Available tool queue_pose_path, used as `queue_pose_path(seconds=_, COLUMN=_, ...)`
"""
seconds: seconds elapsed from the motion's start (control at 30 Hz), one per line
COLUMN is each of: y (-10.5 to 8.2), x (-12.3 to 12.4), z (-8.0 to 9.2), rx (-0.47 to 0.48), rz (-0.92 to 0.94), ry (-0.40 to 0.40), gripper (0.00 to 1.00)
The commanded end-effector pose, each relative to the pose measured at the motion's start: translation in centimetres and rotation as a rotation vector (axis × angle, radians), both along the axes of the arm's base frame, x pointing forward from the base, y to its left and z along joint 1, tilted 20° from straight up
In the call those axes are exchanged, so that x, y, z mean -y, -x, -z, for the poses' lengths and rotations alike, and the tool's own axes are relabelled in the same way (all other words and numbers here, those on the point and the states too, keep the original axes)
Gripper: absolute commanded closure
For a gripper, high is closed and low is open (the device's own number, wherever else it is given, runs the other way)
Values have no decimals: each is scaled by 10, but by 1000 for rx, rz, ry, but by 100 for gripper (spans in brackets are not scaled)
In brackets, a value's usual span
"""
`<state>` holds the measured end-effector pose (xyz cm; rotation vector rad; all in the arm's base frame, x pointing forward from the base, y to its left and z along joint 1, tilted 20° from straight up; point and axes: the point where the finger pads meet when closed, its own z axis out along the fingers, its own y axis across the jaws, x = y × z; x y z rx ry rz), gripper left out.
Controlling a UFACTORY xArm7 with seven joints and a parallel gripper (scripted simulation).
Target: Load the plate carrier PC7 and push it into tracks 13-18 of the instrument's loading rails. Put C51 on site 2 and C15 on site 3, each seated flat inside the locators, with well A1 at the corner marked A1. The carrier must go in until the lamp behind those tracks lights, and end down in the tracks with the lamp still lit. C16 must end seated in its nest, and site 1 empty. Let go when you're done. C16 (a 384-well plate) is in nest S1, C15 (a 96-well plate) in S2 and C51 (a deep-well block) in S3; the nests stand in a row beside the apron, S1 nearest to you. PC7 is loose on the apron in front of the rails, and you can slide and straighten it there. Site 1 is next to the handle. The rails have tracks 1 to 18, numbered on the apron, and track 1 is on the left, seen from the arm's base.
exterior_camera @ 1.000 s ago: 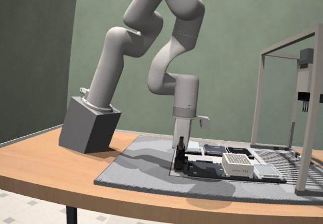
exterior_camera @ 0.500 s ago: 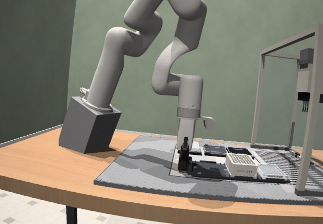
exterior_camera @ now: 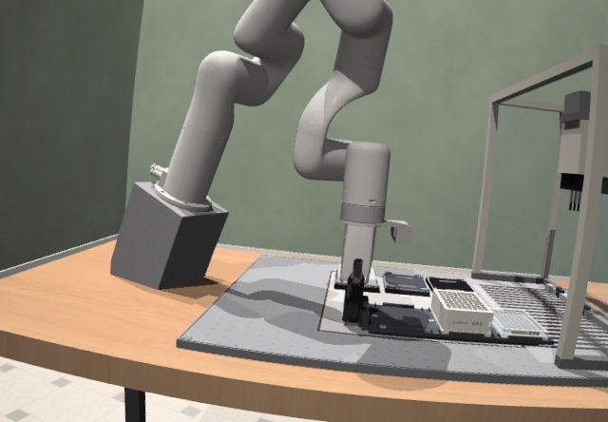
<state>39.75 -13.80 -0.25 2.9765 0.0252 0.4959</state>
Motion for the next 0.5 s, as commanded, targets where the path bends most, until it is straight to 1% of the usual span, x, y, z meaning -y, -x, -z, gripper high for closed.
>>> queue_pose_path(seconds=0.0, y=-6, x=0, z=-3, rx=2, rz=0, ry=2, gripper=18)
queue_pose_path(seconds=0.47, y=-17, x=0, z=-7, rx=2, rz=0, ry=2, gripper=18)
